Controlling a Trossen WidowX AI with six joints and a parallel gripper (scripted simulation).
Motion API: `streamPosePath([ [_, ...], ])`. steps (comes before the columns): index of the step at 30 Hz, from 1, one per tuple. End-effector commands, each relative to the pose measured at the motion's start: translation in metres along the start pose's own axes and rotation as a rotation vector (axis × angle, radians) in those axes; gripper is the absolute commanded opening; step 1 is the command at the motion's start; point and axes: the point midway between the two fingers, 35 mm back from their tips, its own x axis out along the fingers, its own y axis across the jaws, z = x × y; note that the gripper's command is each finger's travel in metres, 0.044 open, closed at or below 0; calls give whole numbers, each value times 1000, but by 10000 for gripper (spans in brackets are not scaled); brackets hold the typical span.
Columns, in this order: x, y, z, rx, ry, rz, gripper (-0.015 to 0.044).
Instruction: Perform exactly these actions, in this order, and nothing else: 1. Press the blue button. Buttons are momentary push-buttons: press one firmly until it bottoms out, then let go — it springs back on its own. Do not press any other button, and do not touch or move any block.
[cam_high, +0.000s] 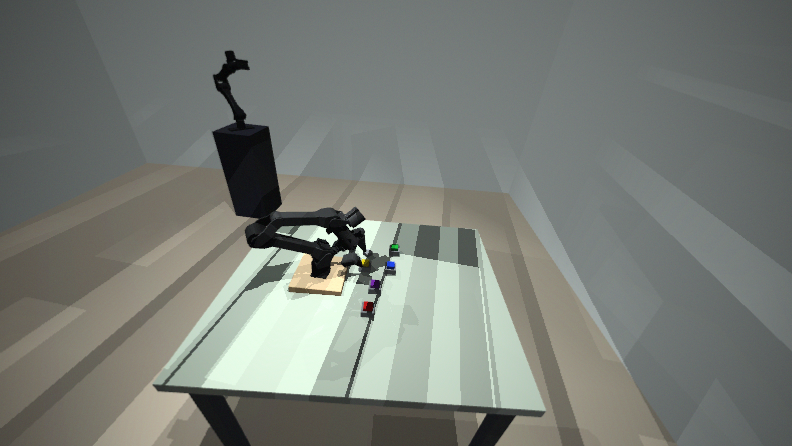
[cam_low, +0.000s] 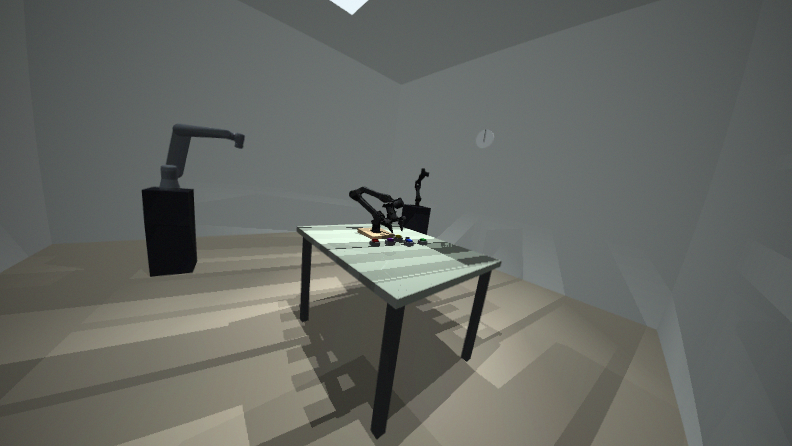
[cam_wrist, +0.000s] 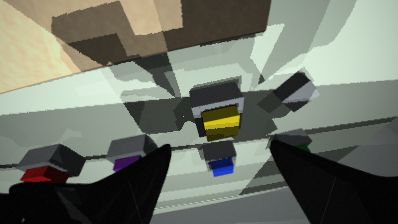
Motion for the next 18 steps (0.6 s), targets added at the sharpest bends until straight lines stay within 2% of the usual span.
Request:
streamPosePath([
  [1,-1,0,-1,17,-3,2,400],
  [3,-5,-2,-7,157,-23,17,400],
  [11,-24,-14,-47,1009,-101,157,400],
  [18,-25,-24,-87,1755,-89,341,400],
])
